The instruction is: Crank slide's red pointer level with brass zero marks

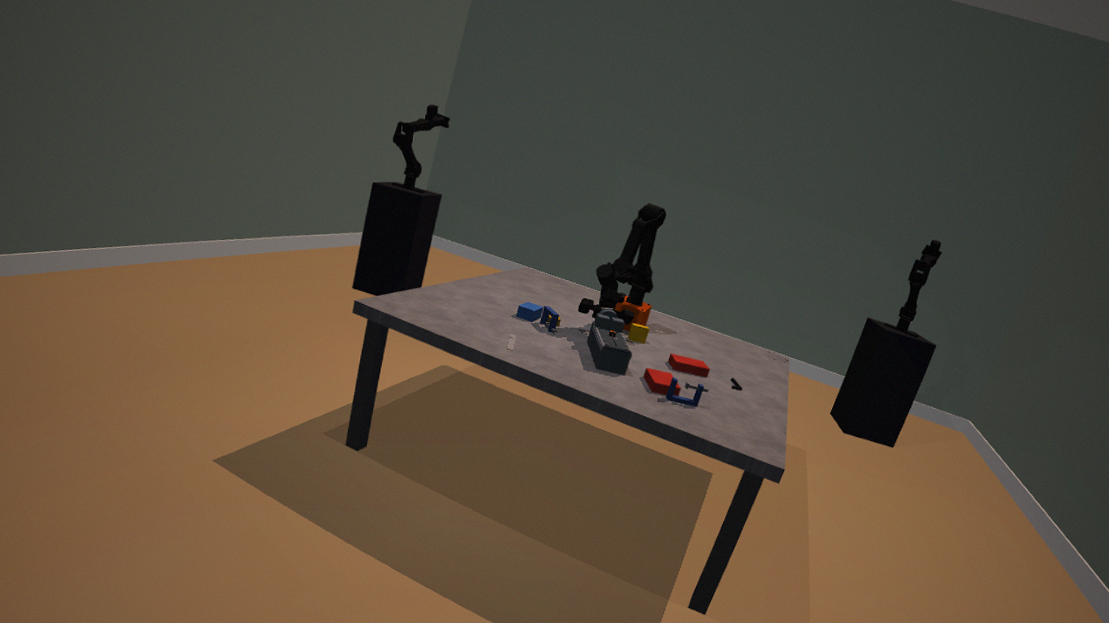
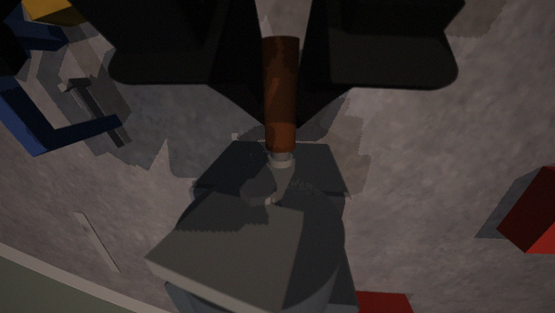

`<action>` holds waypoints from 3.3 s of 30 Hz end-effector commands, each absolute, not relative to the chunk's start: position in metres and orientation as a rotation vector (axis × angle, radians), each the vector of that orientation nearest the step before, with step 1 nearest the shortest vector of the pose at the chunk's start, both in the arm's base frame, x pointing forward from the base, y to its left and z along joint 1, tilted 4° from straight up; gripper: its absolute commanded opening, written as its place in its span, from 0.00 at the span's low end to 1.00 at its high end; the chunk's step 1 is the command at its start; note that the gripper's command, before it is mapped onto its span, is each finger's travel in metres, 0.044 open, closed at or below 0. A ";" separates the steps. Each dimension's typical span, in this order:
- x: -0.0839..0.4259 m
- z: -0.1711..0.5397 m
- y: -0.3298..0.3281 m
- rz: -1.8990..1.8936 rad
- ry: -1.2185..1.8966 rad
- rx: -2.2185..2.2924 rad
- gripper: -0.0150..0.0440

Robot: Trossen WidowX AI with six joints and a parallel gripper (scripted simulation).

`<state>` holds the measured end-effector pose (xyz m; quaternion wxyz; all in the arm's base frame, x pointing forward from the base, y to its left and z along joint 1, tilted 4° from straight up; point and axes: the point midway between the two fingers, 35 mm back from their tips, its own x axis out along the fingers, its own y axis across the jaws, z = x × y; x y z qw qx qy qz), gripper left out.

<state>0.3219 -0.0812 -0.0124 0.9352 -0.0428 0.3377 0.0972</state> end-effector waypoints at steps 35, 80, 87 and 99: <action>0.314 0.035 -0.064 0.222 0.686 -0.078 0.25; 0.319 0.050 -0.091 0.221 0.686 -0.081 0.25; 0.319 0.050 -0.093 0.220 0.686 -0.081 0.25; 0.320 0.048 -0.097 0.220 0.686 -0.082 0.25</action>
